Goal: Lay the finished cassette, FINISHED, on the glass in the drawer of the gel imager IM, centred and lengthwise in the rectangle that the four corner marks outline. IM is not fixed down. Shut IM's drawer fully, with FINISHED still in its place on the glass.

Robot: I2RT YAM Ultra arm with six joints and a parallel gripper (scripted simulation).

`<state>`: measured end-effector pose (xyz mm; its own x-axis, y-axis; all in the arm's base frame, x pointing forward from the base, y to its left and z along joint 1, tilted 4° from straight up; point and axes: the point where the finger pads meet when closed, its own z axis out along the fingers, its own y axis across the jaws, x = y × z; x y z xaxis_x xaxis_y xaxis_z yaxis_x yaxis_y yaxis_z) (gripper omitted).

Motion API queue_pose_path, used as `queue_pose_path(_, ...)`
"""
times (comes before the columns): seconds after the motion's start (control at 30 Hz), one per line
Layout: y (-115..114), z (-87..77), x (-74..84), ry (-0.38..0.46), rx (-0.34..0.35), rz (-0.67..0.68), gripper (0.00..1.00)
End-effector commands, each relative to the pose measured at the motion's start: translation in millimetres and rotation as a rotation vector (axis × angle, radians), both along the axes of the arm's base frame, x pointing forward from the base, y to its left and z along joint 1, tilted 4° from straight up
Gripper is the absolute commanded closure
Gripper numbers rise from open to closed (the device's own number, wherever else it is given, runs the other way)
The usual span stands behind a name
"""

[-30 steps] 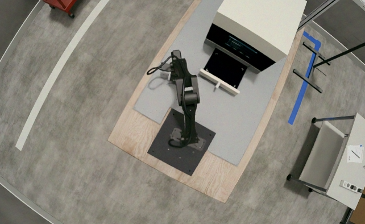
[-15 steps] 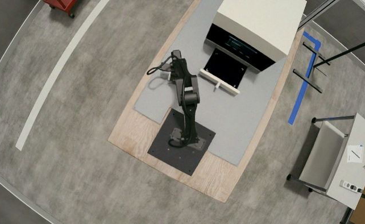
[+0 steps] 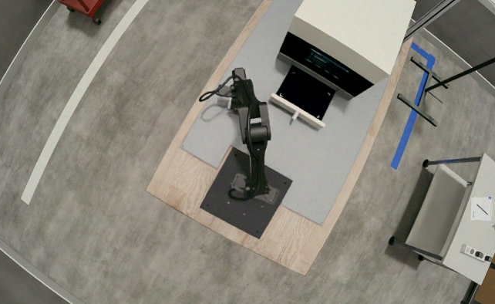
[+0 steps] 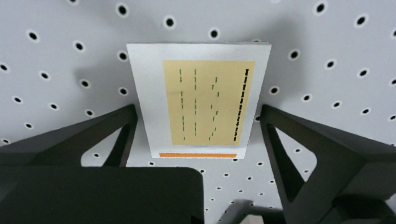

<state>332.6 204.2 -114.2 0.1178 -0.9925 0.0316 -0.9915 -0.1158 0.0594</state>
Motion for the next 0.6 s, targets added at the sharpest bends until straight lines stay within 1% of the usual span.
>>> queue_pose_path(0.0,1.3,6.8,4.7,-0.014,0.013,-0.004,0.00)
queue_pose_path(0.1,1.3,6.8,4.7,-0.014,0.013,-0.004,0.00)
queue_pose_path(0.13,1.3,6.8,4.7,-0.014,0.013,-0.004,1.00)
queue_pose_path(0.57,1.3,6.8,4.7,-0.014,0.013,-0.004,1.00)
